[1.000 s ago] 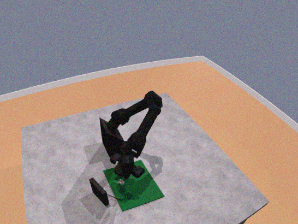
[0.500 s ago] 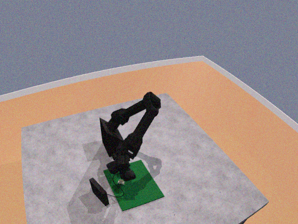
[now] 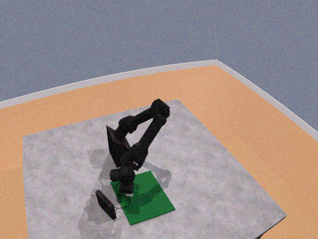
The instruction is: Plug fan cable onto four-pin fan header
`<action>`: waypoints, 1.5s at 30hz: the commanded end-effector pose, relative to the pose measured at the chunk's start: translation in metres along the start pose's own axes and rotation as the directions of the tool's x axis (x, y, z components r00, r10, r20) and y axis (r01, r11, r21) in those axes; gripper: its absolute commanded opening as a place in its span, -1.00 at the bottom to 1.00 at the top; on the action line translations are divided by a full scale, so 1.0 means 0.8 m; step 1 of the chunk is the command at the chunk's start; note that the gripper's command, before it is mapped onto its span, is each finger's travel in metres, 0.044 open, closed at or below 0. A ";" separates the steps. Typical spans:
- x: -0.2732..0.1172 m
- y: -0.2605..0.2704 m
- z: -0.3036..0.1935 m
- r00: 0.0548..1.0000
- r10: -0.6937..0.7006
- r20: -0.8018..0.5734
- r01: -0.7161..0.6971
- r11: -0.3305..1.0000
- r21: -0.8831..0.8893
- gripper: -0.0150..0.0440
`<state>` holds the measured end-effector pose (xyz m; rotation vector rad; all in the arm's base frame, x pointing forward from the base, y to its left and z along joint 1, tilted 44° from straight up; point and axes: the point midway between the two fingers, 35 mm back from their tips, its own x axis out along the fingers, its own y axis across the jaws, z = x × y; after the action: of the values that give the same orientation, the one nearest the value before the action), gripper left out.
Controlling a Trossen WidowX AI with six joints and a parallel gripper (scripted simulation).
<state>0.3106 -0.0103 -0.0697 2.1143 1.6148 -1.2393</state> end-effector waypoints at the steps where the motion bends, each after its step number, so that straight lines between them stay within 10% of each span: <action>1: 0.001 0.002 0.004 1.000 0.001 0.005 -0.001 0.997 0.071 -0.49; 45: 0.026 0.001 -0.004 1.000 0.000 0.004 0.000 0.997 0.075 -0.49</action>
<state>0.3142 0.0049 -0.0836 2.1491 1.5878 -1.3219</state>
